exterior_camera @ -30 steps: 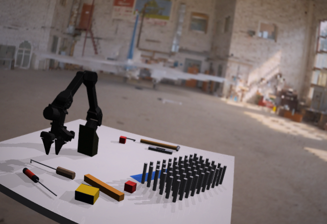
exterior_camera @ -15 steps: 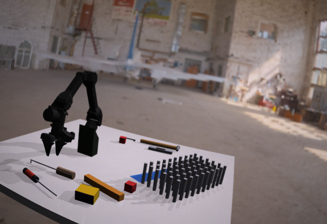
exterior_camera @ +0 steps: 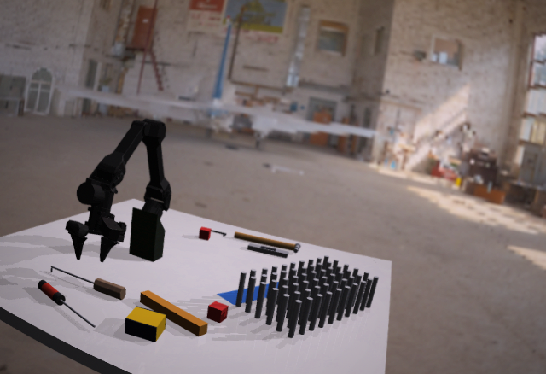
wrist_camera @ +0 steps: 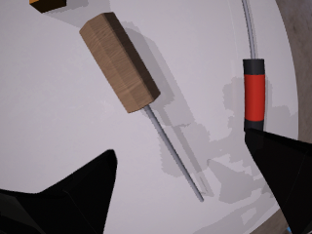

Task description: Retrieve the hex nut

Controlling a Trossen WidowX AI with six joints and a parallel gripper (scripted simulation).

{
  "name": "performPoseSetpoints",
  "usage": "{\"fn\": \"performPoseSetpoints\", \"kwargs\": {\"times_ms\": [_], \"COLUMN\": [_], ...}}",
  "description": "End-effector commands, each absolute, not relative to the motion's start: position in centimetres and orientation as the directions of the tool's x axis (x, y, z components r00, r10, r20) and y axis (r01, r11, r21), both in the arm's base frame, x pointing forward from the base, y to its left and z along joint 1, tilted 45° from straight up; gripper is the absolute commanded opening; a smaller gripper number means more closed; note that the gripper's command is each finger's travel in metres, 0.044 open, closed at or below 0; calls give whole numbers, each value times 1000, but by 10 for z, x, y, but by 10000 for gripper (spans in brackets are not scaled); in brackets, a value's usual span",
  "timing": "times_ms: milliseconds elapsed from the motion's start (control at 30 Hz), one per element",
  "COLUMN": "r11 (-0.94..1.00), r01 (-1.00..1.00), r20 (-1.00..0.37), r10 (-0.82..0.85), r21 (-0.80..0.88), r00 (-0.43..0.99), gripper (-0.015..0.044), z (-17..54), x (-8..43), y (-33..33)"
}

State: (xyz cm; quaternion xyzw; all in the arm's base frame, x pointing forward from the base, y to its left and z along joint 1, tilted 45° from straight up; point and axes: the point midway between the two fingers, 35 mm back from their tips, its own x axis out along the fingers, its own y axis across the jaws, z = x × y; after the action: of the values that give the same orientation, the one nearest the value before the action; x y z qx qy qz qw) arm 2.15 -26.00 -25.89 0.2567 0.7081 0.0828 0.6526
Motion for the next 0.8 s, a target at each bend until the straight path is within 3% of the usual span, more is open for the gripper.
{"fn": "performPoseSetpoints", "kwargs": {"times_ms": [0,167,300,767], "r11": [714,455,191,-402], "r01": [614,883,977,789], "r20": [-875,-871,-867,-855], "r10": [477,473,466,435], "r21": [336,112,-98,-464], "r00": [-77,-133,-178,-281], "gripper": [440,440,440,440], "z": [-259,-258,-258,-256], "x": [33,46,56,82], "y": [-259,-259,-258,-254]}}
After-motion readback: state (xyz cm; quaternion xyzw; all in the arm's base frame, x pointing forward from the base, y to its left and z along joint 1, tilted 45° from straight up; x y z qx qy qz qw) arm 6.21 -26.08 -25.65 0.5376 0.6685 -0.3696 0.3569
